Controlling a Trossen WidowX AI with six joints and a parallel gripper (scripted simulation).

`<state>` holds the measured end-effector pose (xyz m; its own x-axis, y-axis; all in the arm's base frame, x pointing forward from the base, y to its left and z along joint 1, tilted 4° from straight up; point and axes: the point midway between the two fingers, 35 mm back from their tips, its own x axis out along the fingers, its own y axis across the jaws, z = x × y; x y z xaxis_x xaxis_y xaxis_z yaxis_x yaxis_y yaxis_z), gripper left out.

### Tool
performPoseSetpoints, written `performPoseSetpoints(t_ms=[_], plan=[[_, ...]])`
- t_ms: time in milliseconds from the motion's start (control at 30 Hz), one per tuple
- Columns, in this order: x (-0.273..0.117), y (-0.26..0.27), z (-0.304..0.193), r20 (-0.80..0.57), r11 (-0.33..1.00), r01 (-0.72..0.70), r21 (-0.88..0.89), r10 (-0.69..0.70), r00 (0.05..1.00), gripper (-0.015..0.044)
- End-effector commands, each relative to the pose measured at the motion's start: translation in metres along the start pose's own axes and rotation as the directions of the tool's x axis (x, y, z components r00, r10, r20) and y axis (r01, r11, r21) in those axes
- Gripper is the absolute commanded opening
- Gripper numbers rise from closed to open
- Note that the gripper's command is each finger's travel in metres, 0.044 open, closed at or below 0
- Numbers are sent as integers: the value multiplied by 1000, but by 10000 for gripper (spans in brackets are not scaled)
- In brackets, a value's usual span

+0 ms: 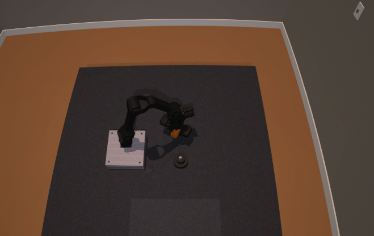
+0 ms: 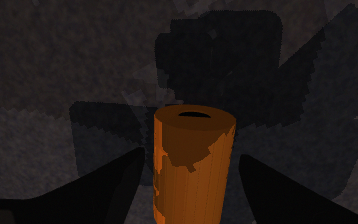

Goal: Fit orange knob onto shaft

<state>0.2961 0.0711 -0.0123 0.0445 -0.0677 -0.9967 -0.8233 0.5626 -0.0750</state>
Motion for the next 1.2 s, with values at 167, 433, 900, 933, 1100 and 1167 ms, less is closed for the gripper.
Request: performPoseSetpoints(t_ms=[167,433,900,933,1100,1167], plan=[[1,1,0,3,1000,-5,-5,5,1000,240],[1,1,0,3,1000,-5,-5,5,1000,200],[-14,0,0,3,1000,-5,-5,5,1000,181],[-14,0,0,3,1000,-5,-5,5,1000,181],[-14,0,0,3,1000,-5,17,5,1000,181],[-14,0,0,3,997,-6,77,5,1000,181]])
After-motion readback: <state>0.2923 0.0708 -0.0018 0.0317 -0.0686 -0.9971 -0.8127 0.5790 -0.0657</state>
